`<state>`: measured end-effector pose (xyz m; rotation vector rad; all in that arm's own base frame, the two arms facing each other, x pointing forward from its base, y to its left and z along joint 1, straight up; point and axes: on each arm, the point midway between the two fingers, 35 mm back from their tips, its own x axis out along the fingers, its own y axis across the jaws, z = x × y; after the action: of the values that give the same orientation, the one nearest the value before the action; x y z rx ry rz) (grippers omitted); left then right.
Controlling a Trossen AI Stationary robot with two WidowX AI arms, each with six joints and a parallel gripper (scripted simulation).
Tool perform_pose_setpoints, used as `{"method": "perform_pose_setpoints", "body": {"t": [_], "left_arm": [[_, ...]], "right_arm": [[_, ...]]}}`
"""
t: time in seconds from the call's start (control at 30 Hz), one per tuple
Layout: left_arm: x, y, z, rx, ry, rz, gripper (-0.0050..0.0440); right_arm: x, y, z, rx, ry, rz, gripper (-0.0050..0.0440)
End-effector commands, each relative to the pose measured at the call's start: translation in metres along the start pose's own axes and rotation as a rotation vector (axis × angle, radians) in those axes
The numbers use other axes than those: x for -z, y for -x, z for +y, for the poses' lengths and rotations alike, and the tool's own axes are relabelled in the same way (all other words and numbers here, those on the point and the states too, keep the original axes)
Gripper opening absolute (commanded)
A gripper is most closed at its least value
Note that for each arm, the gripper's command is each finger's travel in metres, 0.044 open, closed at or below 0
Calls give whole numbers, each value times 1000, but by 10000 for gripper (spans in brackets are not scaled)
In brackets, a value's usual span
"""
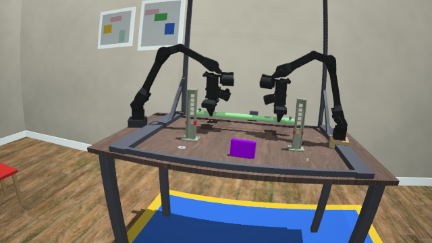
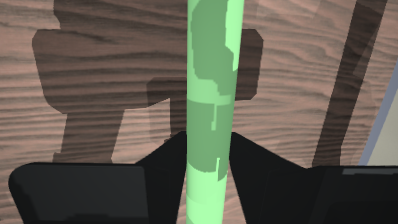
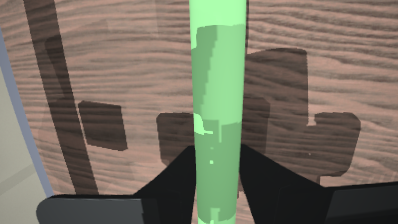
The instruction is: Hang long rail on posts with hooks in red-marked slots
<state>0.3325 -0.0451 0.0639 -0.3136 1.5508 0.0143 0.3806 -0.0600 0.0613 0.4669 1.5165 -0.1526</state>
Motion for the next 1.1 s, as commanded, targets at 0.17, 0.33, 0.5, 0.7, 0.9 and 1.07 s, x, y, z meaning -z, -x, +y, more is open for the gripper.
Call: {"method": "perform_pose_setpoints", "body": {"t": [0.17, 0.33, 0.5, 0.7, 0.9, 1.07], "left_arm": [[-2, 12, 1, 150, -13, -39, -50], [-2, 12, 2, 187, -15, -39, -50], [-2, 12, 2, 187, -15, -39, -50], [-2, 12, 2, 187, -15, -39, -50], [-2, 12, 2, 187, -15, -39, -50], [-3, 6, 3, 187, -15, -39, -50]], "right_arm": [[-3, 15, 0, -136, 12, -43, -50], [-3, 15, -1, -174, 13, -43, -50], [-3, 15, -1, -174, 13, -43, -50], [-3, 15, -1, -174, 13, -43, -50], [-3, 15, -1, -174, 13, -43, -50], [-3, 9, -3, -174, 13, -43, -50]]}}
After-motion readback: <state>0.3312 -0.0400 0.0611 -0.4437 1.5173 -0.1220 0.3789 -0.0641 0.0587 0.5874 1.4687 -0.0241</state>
